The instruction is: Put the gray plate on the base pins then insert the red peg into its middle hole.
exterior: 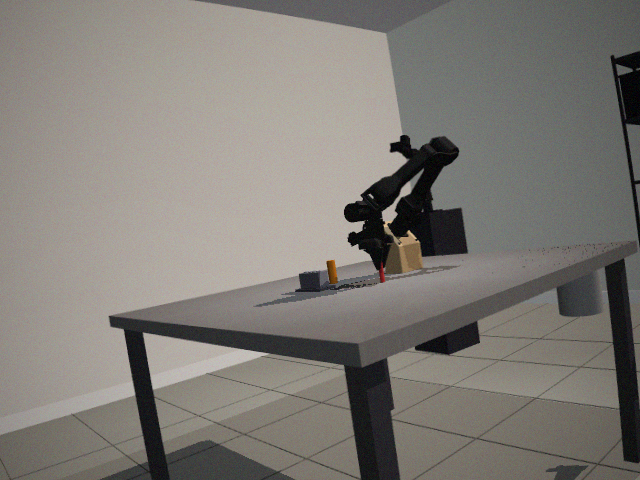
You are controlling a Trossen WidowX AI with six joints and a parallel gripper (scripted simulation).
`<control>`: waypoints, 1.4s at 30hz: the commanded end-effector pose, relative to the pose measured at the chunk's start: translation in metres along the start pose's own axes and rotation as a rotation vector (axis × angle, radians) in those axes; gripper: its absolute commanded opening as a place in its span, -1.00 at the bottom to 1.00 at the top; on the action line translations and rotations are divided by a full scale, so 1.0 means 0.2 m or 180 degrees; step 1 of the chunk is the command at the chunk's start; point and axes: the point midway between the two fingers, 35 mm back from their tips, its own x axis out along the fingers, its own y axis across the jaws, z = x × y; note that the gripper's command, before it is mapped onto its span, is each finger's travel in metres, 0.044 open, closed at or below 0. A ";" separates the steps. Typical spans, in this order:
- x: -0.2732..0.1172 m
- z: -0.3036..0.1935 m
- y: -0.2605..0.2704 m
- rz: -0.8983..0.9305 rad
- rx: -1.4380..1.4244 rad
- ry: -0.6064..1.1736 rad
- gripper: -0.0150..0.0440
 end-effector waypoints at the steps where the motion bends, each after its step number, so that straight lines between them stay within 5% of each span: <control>1: 0.00 0.00 0.00 0.0010 0.0012 0.0015 -0.07; 4: 0.00 0.00 0.00 0.0010 0.0012 0.0015 -0.33; 11: 0.00 0.00 0.00 0.0010 0.0012 0.0015 -0.49; 42: -0.40 0.04 0.02 -0.0010 0.0016 -0.0029 -0.49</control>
